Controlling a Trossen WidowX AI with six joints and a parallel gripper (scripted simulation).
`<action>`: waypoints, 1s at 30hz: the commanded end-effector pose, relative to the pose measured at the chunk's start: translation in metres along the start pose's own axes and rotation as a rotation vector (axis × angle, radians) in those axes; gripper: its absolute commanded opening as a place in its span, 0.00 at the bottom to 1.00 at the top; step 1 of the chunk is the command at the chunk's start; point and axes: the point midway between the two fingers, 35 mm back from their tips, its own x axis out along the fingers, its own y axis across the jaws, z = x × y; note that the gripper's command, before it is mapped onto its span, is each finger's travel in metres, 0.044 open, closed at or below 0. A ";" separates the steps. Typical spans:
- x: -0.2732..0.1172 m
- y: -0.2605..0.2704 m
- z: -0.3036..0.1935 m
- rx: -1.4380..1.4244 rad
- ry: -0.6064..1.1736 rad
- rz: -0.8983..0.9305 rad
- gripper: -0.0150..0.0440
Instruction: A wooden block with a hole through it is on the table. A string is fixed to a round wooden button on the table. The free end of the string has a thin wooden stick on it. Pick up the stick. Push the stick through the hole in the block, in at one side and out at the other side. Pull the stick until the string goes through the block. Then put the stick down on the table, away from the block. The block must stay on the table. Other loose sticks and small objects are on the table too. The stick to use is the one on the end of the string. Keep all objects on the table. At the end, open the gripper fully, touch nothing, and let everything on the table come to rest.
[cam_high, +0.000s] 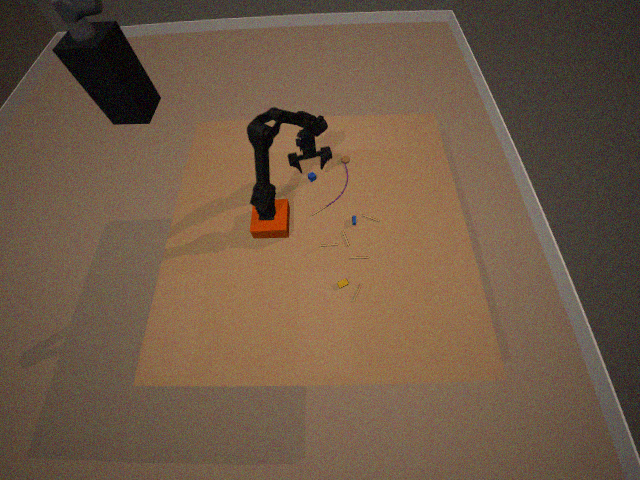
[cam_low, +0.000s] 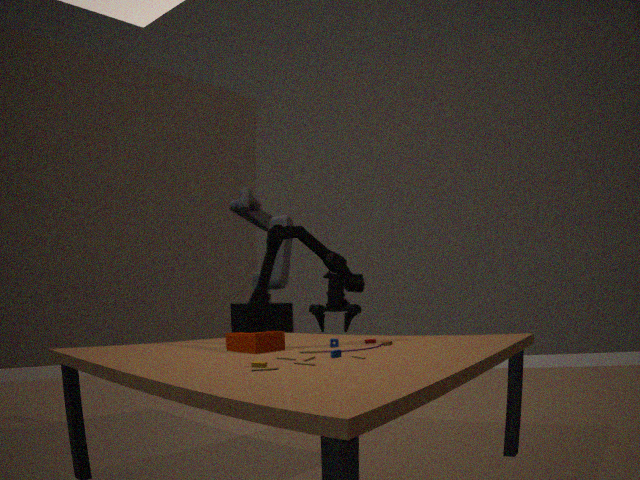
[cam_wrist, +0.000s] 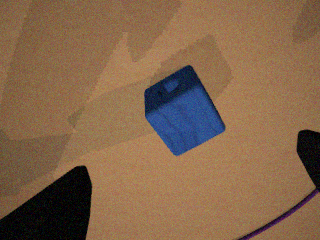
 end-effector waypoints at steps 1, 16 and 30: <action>-0.003 0.000 -0.007 -0.670 -0.155 -0.056 1.00; -0.003 0.000 -0.007 -0.670 -0.155 -0.056 1.00; -0.003 -0.001 -0.008 -0.670 -0.155 -0.056 0.73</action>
